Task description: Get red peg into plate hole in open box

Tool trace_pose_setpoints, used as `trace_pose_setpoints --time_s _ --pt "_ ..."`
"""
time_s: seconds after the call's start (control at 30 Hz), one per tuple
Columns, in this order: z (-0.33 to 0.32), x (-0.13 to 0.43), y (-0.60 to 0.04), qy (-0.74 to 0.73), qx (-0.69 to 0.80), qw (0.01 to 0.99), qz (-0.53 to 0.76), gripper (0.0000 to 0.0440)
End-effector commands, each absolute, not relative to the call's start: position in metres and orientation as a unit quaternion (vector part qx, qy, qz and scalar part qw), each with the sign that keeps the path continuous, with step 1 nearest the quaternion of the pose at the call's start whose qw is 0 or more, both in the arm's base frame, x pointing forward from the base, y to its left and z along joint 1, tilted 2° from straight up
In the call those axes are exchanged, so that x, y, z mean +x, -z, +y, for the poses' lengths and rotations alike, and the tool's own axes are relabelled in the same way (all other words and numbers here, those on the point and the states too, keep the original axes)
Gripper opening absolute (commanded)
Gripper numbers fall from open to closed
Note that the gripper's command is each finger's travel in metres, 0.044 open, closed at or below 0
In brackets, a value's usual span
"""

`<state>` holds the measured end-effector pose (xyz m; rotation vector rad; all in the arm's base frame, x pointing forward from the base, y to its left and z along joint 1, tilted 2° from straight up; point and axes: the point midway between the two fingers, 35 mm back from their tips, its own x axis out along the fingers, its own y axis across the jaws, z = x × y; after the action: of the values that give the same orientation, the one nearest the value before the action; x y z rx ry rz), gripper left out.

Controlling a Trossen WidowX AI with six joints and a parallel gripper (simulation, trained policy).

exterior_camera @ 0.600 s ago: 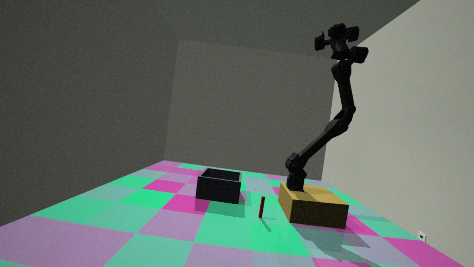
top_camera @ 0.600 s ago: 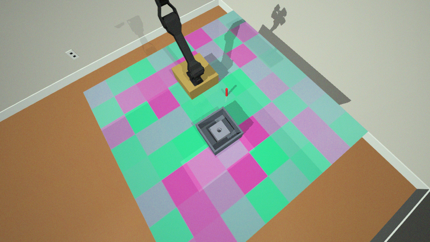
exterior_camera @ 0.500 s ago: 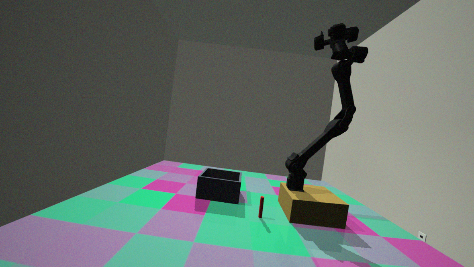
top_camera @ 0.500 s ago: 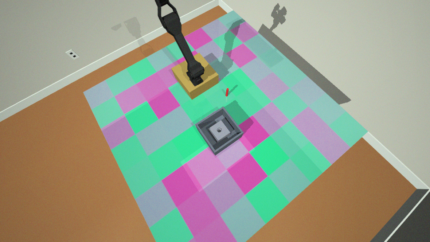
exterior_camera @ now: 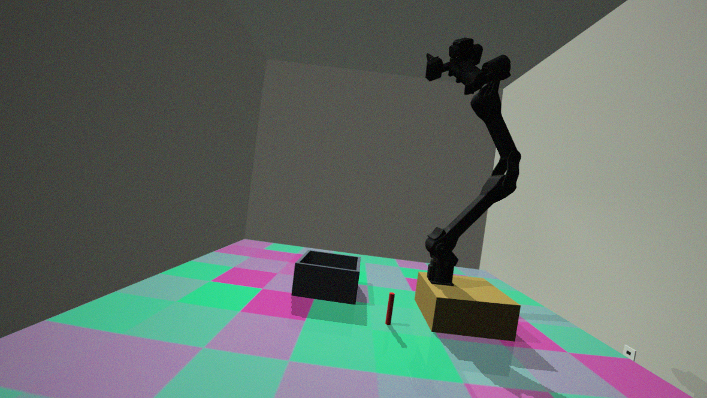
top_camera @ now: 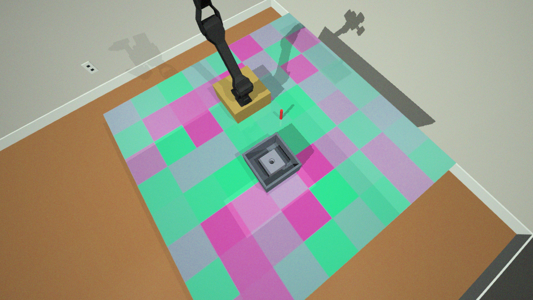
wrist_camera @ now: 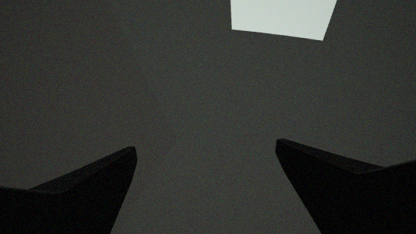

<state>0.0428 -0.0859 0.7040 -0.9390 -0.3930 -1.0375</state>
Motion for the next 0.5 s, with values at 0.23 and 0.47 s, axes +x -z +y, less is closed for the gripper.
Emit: trace_pose_setpoints --time_s 0.23,0.47 --pt "-0.073 0.158 -0.635 0.348 -0.374 0.854 -0.103 0.0440" --pt "-0.060 0.216 -0.576 0.278 -0.325 0.903 -0.033 0.0440"
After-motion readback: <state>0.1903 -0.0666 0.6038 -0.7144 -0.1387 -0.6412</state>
